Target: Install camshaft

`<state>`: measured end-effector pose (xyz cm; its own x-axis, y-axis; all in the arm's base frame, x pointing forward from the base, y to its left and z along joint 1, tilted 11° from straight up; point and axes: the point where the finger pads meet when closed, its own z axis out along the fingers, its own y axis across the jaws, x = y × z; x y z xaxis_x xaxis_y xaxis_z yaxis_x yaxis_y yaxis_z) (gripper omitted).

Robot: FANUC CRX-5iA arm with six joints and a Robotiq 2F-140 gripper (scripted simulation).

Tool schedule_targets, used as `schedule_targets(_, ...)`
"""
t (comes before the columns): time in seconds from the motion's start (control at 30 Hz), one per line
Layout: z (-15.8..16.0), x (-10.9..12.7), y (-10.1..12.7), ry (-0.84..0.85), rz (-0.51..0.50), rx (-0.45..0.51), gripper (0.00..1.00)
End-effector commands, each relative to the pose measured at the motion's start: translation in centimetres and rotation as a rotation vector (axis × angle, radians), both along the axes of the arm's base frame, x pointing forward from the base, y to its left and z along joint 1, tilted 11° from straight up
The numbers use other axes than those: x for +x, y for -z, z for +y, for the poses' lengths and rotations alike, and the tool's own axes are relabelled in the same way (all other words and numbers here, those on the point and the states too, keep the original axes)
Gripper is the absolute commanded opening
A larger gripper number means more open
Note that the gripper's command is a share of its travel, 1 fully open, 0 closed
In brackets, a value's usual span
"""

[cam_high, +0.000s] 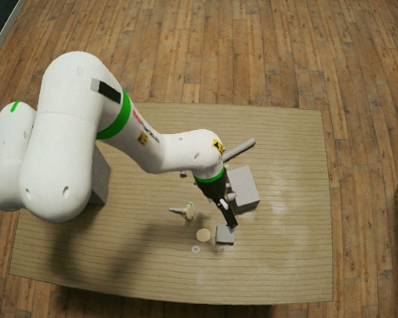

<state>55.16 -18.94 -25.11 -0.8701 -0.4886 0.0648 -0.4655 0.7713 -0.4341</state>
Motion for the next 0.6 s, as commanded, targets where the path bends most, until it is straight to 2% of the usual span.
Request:
schedule_targets(0.0,0.6,-3.7,0.1,0.246,-0.055,0.12,1.0)
schedule_targets(0.03,0.6,-3.7,0.1,0.298,-0.066,0.145,1.0)
schedule_targets(0.1,0.6,-3.7,0.1,0.298,-0.066,0.145,1.0)
schedule_targets(0.13,1.2,-5.8,0.1,0.455,-0.098,0.212,1.0)
schedule_targets(0.23,1.2,-5.8,0.1,0.54,-0.117,0.251,1.0)
schedule_targets(0.27,1.9,-7.7,0.0,0.643,-0.14,0.29,1.0)
schedule_targets(0.37,1.9,-7.7,0.0,0.741,-0.159,0.332,1.0)
schedule_targets(0.4,2.6,-9.4,-0.3,0.855,-0.185,0.373,1.0)
schedule_targets(0.5,2.6,-9.4,-0.3,0.947,-0.203,0.41,1.0)
schedule_targets(0.53,3.2,-10.8,-0.8,1.065,-0.231,0.452,1.0)
schedule_targets(0.57,3.2,-10.8,-0.8,1.116,-0.241,0.471,1.0)
